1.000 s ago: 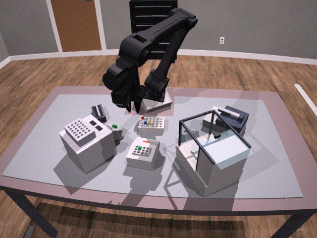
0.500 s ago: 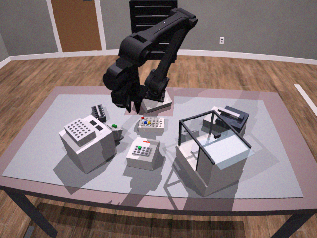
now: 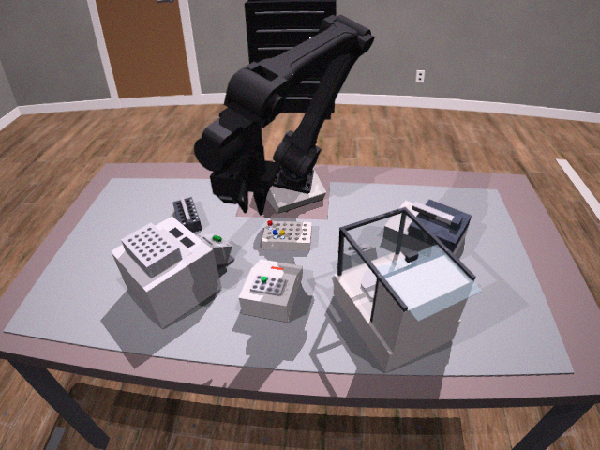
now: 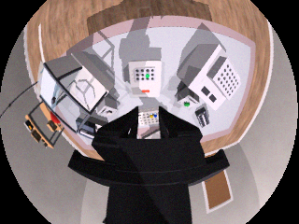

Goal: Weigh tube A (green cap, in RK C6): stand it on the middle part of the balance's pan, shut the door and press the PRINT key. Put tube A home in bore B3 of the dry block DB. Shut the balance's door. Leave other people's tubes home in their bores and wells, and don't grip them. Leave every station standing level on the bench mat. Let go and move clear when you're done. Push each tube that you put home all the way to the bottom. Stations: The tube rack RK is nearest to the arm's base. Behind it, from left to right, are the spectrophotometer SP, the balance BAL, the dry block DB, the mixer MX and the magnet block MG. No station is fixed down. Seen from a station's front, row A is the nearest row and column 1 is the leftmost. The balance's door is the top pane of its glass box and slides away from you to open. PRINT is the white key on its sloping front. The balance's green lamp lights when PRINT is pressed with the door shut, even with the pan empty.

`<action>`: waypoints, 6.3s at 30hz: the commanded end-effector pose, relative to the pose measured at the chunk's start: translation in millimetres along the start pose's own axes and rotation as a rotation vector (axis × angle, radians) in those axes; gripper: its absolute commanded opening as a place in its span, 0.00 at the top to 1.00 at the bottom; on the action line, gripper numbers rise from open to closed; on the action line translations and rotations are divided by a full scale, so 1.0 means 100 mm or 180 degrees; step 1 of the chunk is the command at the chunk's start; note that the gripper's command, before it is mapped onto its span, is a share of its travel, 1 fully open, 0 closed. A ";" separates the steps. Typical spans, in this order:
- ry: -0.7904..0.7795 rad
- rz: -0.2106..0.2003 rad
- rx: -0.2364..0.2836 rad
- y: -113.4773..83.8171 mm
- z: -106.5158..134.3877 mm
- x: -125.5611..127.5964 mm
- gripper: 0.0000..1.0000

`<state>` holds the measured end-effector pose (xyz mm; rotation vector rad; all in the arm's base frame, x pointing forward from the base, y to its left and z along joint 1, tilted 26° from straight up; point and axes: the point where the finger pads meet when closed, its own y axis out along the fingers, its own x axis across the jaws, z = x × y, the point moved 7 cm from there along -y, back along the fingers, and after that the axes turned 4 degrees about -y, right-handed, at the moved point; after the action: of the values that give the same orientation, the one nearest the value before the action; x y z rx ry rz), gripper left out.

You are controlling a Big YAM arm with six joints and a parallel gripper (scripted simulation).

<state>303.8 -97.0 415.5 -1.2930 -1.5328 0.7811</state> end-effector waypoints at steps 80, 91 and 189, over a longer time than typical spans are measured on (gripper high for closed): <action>0.2902 -0.0127 -0.0076 -0.18 -0.25 3.14 0.70; 0.2902 -0.0127 -0.0076 -0.18 -0.25 3.14 0.70; 0.2921 -0.0079 -0.0052 0.54 -0.28 3.13 0.94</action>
<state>345.7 214.5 451.6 -1.3720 -0.7883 0.1205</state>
